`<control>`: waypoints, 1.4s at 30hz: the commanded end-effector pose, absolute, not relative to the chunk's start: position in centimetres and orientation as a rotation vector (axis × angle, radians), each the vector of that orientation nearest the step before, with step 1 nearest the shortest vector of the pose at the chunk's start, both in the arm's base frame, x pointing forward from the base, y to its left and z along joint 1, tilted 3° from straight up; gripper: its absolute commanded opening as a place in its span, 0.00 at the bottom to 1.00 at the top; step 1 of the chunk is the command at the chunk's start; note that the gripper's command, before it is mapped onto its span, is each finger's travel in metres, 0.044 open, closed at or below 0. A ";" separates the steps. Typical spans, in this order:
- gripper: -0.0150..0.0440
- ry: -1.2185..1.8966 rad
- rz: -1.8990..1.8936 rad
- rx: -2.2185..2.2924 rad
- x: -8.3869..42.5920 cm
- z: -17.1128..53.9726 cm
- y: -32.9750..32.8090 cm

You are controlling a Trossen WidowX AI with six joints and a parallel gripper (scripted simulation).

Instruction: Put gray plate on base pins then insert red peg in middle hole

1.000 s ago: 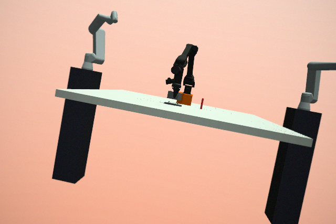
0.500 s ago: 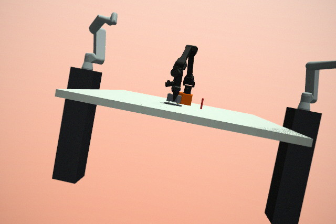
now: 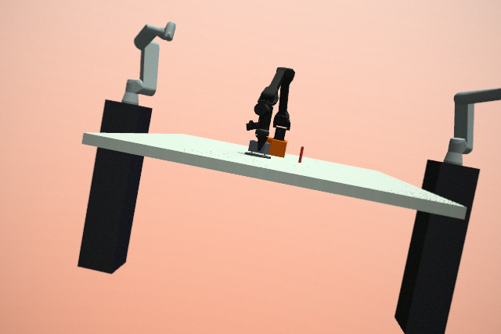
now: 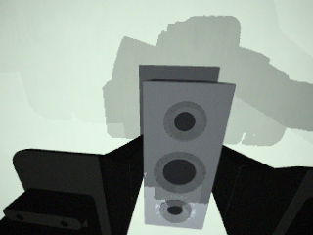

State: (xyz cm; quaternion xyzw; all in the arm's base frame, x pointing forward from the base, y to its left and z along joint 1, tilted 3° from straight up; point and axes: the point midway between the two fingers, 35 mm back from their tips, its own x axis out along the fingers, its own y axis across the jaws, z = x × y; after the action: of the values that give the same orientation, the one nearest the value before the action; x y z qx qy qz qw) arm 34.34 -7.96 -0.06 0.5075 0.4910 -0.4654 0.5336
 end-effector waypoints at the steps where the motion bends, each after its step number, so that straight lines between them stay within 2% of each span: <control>1: 0.48 1.170 -1.109 1.210 34.3 0.0 -8.0; 13: 1.00 1.170 -1.109 1.210 34.3 0.0 -8.0; 18: 1.00 1.170 -1.109 1.210 34.5 1.0 -8.0; 25: 1.00 1.173 -1.106 1.212 33.5 11.4 -8.1; 34: 1.00 1.176 -1.103 1.208 33.7 11.7 -7.9; 42: 1.00 1.269 -0.952 1.051 29.6 11.8 3.7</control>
State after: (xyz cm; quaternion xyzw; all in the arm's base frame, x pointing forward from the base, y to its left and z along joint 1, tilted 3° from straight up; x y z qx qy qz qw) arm 31.49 0.44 11.79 0.4685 0.5309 -0.4234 0.5651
